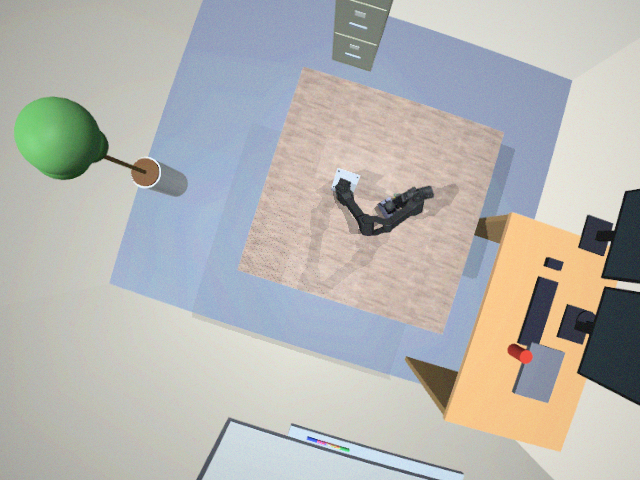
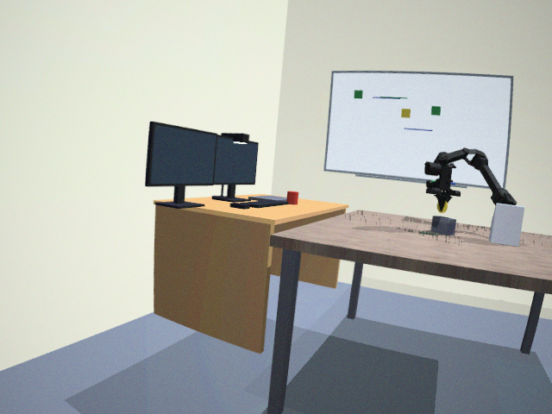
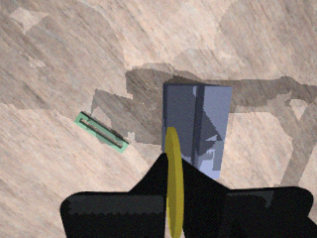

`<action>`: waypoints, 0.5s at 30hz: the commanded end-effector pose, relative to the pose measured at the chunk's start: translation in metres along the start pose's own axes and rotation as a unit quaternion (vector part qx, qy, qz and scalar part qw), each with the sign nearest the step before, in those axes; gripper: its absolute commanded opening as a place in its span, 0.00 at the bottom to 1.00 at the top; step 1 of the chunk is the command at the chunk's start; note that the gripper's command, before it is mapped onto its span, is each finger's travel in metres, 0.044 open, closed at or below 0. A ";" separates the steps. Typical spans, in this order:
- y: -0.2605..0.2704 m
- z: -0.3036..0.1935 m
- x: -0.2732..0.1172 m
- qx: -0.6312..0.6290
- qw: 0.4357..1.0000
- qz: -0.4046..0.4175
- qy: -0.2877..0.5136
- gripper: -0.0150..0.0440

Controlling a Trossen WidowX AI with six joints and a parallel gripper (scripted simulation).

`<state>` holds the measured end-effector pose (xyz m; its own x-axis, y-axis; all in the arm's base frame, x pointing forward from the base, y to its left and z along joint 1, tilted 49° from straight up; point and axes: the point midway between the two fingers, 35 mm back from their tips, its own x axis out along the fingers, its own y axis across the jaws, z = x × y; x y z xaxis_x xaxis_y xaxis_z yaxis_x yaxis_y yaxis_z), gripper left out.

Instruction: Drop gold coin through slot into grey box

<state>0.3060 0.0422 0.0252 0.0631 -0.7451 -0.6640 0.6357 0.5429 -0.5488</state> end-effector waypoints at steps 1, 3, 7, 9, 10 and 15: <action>-0.010 0.001 0.000 -0.003 1.000 0.000 -0.004 0.25; -0.015 0.002 0.001 -0.003 1.000 0.000 -0.004 0.25; -0.026 0.003 0.001 -0.003 1.000 -0.001 -0.004 0.25; -0.030 0.004 0.002 -0.003 1.000 -0.001 -0.004 0.25; -0.031 0.004 0.002 -0.003 1.000 -0.001 -0.004 0.25; -0.027 0.004 0.002 0.000 1.000 -0.001 0.000 0.25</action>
<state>0.2913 0.0239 0.0413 0.0621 -0.7463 -0.6627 0.6365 0.5410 -0.5497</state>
